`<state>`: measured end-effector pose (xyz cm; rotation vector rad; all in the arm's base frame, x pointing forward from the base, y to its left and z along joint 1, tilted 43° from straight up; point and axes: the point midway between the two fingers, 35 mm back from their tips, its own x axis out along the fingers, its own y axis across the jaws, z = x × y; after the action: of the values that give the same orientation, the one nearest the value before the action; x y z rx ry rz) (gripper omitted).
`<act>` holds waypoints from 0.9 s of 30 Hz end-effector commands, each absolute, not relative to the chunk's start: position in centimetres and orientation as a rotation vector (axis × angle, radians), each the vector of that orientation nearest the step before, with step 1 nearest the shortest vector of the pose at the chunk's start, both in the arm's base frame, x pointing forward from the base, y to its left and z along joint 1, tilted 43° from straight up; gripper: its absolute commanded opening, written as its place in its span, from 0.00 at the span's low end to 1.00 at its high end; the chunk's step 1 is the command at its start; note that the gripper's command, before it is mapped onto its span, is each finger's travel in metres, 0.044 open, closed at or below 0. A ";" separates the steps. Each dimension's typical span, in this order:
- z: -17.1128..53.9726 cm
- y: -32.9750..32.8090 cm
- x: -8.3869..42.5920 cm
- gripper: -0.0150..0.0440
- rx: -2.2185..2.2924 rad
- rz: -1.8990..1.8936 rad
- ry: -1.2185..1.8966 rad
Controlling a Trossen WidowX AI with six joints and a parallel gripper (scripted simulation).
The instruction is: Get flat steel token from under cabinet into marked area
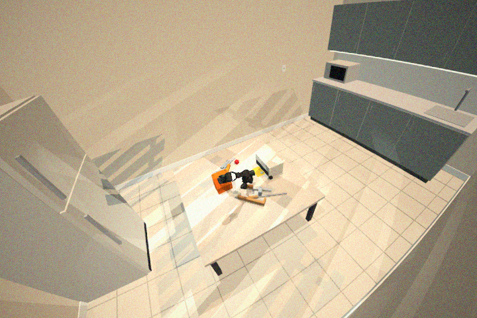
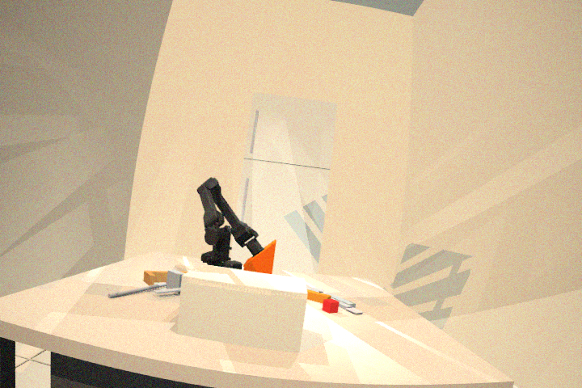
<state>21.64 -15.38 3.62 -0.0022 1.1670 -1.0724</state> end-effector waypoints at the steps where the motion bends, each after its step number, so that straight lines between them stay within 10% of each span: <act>1: 4.0 -15.7 21.6 0.25 0.001 -1.091 1.144; 14: 4.1 -15.8 21.4 0.25 0.000 -1.090 1.144; 22: 3.7 -15.5 21.4 0.59 0.001 -1.070 1.167; 27: 3.7 -15.5 21.4 0.59 0.001 -1.070 1.167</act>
<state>21.40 -15.47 3.72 0.0013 1.1675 -1.0698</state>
